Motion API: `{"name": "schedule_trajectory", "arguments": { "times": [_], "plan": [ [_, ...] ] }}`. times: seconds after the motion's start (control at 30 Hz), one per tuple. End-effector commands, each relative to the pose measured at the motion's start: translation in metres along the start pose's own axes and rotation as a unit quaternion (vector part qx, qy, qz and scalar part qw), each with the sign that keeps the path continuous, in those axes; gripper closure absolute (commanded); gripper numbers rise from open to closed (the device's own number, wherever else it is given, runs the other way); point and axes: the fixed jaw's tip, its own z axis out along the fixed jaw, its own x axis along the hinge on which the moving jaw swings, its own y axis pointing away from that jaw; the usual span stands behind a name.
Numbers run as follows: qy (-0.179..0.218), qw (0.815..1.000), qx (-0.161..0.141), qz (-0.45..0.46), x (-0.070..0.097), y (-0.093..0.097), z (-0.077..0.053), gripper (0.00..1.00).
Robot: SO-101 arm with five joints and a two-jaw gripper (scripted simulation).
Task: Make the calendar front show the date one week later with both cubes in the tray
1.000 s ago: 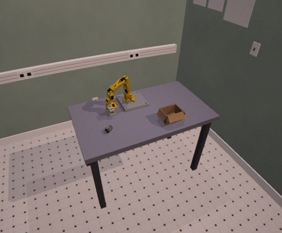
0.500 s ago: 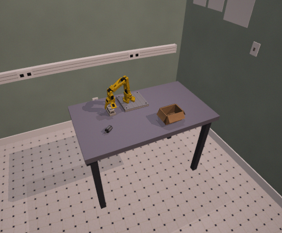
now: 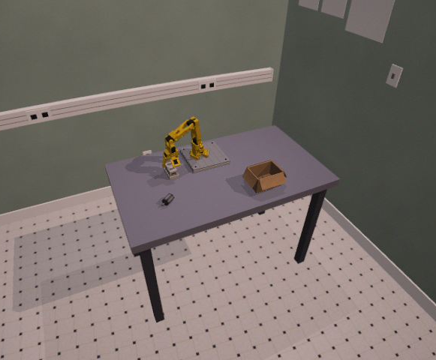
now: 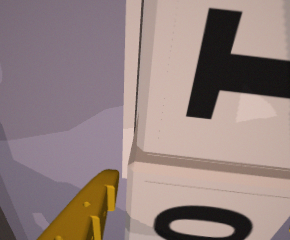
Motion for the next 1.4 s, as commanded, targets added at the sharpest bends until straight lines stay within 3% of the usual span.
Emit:
{"name": "schedule_trajectory", "arguments": {
  "times": [0.0,0.47,1.37],
  "plan": [
    [-0.002,1.0,0.006,0.007,0.0,-0.003,-0.015,0.64],
    [-0.002,1.0,0.006,0.007,0.001,0.0,-0.048,0.64],
    [-0.002,1.0,0.007,0.007,0.0,0.0,-0.049,0.64]
  ]
}}
